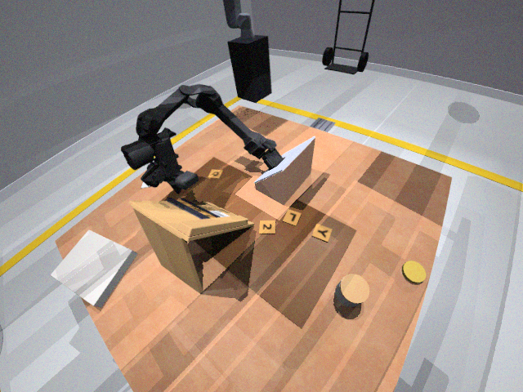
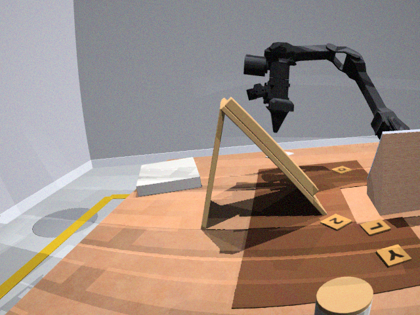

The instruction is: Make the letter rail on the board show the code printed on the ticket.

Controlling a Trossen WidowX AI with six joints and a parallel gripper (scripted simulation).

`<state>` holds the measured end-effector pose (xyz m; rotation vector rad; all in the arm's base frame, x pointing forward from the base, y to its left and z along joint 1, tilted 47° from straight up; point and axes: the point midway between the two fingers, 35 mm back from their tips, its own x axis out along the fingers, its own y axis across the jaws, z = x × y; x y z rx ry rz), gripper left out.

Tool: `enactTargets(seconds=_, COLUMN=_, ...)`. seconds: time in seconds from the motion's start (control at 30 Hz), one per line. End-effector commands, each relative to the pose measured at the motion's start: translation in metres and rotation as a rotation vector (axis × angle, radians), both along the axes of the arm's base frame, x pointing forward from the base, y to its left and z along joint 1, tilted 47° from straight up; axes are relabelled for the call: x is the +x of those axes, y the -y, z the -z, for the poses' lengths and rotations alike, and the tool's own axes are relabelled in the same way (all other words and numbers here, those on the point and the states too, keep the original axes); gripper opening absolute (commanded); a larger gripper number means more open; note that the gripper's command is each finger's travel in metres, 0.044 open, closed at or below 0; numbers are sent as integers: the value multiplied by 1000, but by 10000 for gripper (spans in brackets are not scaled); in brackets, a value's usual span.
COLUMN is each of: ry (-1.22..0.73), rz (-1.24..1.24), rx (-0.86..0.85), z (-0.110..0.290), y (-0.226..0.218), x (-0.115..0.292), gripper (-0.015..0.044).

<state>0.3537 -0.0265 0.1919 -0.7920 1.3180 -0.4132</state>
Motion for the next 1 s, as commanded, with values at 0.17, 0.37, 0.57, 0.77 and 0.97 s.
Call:
enactTargets(seconds=0.17, ry=-1, rz=-2, rx=-4, z=2, y=2, x=4, gripper=0)
enactTargets(seconds=0.37, ry=0, rz=-2, rx=-4, z=3, y=3, x=7, gripper=0)
enactTargets(seconds=0.57, ry=0, rz=-2, rx=-4, z=3, y=4, x=10, gripper=0)
enactTargets(seconds=0.77, ry=0, rz=-2, rx=-4, z=3, y=5, x=13, gripper=0)
enactTargets(seconds=0.97, ry=0, rz=-2, rx=-4, z=4, y=6, x=16, gripper=0)
